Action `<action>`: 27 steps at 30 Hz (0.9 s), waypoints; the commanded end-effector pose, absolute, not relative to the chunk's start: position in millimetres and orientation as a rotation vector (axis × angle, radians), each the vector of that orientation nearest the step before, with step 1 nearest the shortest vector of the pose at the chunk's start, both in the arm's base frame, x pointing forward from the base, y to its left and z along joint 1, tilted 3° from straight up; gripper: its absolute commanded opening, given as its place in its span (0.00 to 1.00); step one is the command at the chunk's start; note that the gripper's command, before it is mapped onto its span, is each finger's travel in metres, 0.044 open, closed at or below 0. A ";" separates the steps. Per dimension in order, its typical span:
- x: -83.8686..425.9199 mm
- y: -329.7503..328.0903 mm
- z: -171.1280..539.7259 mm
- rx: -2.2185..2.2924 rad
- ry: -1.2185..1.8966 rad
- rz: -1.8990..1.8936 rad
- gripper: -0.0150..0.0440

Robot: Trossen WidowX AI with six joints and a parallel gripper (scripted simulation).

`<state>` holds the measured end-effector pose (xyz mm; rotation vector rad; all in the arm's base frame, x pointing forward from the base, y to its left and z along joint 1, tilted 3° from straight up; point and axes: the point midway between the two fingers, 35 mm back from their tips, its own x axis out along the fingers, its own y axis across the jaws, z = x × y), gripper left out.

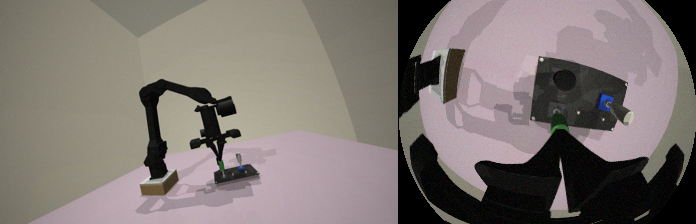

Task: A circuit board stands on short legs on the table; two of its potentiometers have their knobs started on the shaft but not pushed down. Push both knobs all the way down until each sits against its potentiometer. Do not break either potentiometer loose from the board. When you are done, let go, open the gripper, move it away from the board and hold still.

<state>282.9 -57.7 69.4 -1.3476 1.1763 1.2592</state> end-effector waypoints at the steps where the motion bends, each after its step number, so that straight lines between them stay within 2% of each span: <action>1: 285.4 -58.3 58.9 -1.349 1.173 1.262 0.25; 27: 285.5 -58.8 48.9 -1.349 1.174 1.262 0.25</action>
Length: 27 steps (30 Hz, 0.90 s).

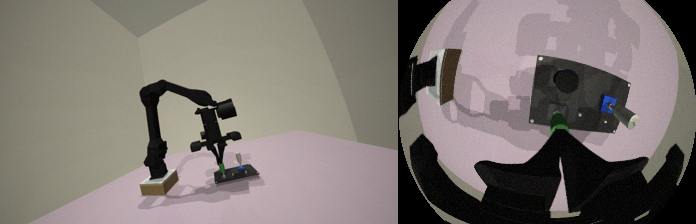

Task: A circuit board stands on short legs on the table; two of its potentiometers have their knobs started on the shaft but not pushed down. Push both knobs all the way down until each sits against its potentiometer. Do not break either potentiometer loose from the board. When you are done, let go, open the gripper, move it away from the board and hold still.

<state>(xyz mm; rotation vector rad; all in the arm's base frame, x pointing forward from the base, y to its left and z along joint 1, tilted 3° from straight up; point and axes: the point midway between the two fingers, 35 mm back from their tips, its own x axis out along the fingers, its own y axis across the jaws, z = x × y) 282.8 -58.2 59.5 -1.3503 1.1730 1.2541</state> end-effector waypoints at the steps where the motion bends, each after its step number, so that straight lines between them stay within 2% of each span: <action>1: 285.5 -58.8 48.3 -1.349 1.174 1.262 0.25; 27: 285.6 -59.2 42.4 -1.349 1.174 1.262 0.25</action>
